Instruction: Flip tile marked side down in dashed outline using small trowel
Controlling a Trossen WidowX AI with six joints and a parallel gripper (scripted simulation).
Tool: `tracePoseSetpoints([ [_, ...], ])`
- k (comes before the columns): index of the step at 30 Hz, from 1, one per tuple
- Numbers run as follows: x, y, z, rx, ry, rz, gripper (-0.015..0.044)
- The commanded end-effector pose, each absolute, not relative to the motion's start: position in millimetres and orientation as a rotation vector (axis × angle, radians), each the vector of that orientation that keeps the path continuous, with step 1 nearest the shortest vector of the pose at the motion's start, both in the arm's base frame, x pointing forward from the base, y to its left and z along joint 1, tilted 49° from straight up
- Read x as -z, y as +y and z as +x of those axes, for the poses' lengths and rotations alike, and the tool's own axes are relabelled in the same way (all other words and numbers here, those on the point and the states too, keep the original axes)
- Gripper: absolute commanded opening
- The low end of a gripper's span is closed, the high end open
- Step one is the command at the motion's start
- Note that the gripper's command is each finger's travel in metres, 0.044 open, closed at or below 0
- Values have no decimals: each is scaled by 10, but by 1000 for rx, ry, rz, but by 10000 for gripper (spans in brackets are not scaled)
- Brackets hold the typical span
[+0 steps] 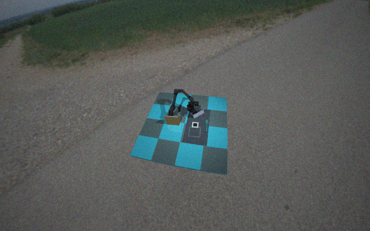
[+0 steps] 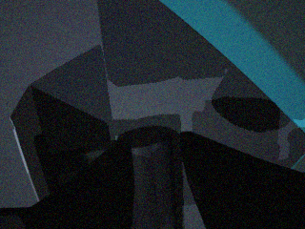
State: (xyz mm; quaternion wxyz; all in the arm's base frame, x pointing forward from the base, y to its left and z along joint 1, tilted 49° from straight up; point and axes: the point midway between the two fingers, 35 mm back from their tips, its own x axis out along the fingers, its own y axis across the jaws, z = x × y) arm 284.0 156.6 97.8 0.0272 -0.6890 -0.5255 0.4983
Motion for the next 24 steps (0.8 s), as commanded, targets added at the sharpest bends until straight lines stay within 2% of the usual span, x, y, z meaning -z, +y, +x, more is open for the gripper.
tracePoseSetpoints([
  [1,-931,1557,2882,-1541,-1617,-2131,100],
  [24,-669,1526,3075,-1541,-1617,-2132,100],
])
